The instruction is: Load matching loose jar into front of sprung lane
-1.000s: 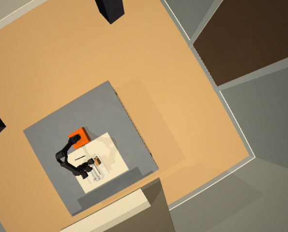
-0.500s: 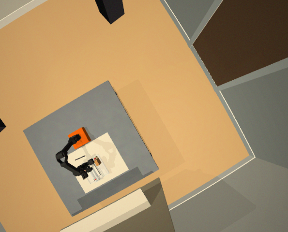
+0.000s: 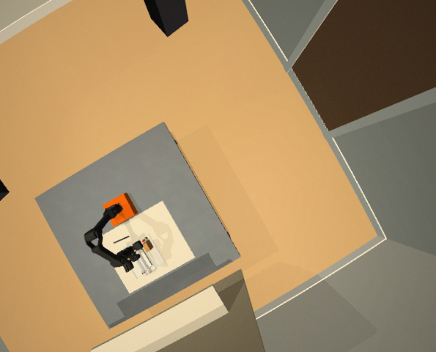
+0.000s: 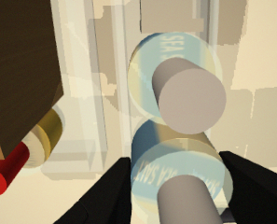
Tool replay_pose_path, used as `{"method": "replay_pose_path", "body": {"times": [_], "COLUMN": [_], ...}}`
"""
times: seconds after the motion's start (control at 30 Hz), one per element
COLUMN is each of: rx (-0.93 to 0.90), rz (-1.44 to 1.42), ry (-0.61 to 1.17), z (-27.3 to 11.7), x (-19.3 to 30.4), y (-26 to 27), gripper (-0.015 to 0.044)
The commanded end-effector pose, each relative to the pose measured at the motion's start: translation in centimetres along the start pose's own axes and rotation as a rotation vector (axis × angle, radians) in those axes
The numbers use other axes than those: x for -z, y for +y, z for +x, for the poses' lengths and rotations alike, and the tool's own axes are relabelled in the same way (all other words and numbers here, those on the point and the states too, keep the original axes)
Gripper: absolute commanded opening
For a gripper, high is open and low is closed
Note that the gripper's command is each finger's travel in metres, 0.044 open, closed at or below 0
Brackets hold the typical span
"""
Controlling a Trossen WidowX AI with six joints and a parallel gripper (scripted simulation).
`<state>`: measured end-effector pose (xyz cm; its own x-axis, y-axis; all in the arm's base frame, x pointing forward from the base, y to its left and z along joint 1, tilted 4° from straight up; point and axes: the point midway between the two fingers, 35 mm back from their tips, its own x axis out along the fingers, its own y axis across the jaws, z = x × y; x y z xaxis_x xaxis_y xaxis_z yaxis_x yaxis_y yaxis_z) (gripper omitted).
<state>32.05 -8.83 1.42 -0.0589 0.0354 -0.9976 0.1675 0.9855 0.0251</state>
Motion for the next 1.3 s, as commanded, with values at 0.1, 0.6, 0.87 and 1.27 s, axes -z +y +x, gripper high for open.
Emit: {"method": "replay_pose_path", "body": {"times": [0.1, 0.6, 0.87, 1.27], "rx": [0.004, 0.004, 0.004, 0.004], "rz": [0.004, 0.004, 0.004, 0.004], "ry": [-0.033, -0.033, -0.033, -0.033], "z": [-0.34, -0.31, -0.32, -0.33], "x": [-0.93, -1.14, -1.25, -1.41], "y": [-0.04, -0.04, -0.04, -0.04], "gripper": [0.0, 0.0, 0.0, 0.0]}}
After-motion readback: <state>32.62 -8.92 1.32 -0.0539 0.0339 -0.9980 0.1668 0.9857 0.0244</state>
